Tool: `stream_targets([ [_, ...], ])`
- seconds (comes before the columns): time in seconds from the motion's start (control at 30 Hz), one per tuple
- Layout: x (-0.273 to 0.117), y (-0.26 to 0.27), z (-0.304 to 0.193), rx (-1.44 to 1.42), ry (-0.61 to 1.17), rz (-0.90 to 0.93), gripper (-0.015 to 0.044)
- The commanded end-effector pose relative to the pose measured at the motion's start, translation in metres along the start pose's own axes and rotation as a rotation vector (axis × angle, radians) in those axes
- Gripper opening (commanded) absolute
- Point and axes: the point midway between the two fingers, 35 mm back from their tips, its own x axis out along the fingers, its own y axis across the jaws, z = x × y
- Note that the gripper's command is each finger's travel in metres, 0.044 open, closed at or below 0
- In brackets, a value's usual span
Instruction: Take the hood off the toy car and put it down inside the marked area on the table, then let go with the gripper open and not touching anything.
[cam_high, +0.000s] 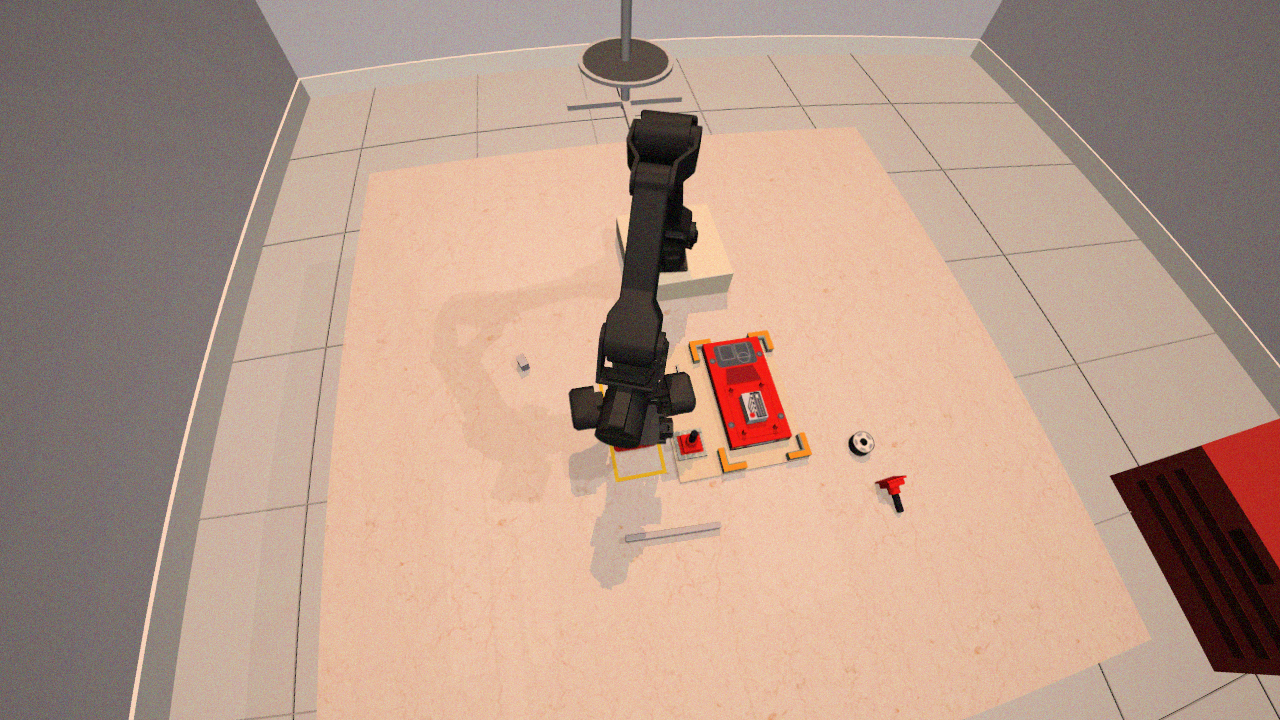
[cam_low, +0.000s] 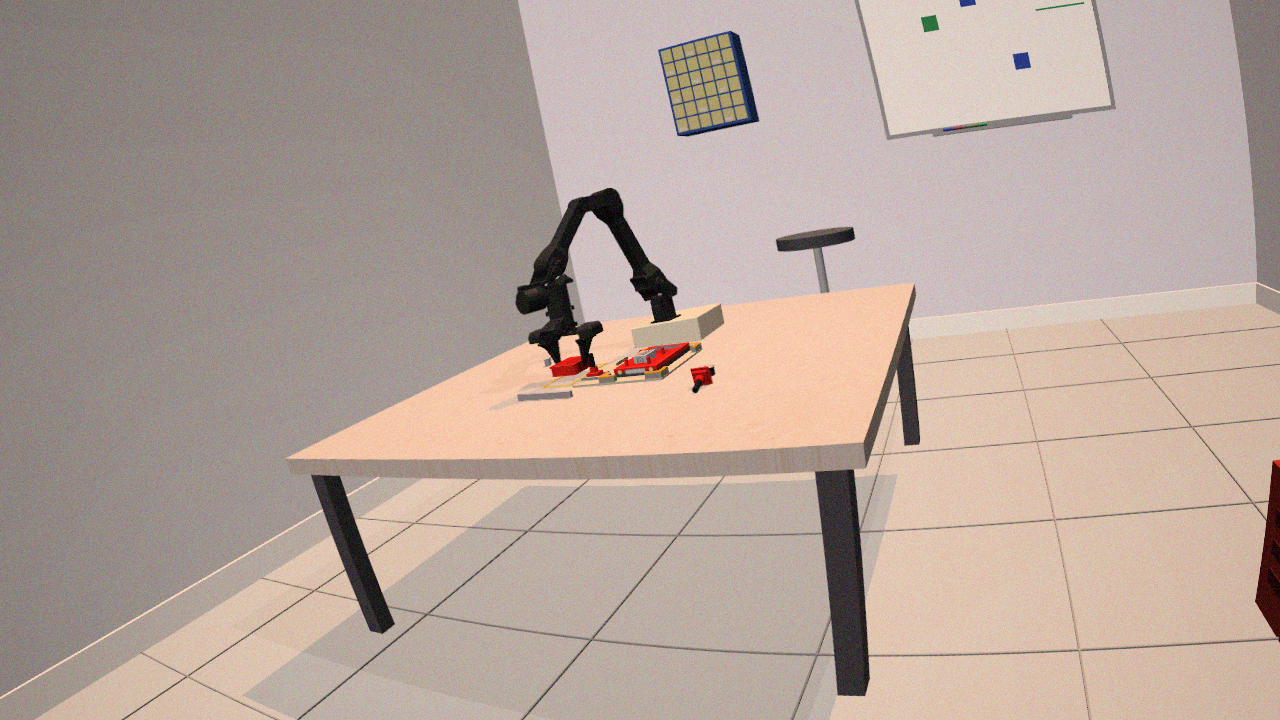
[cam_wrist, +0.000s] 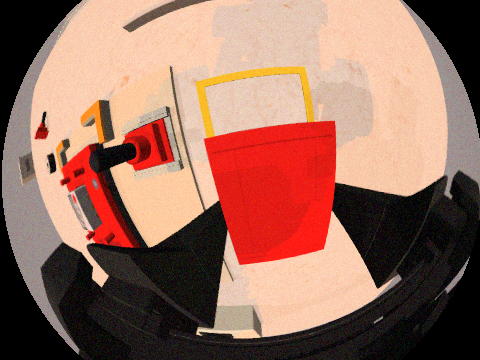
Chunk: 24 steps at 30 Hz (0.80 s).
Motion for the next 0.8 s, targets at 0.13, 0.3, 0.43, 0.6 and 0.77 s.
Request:
stream_targets([
  [0.13, 0.006, 0.0003, -0.0015, -0.004, 0.007, 0.001, 0.0],
  [0.3, 0.0084, 0.0003, -0.0016, -0.004, 0.007, 0.001, 0.0],
  [0.43, 0.0104, 0.0004, -0.0017, -0.004, 0.007, 0.001, 0.0],
  [0.6, 0.0127, 0.0004, -0.0018, -0.004, 0.007, 0.001, 0.0],
  [0.77, 0.0105, 0.0001, -0.0004, 0.0, 0.001, 0.0, 0.0053],
])
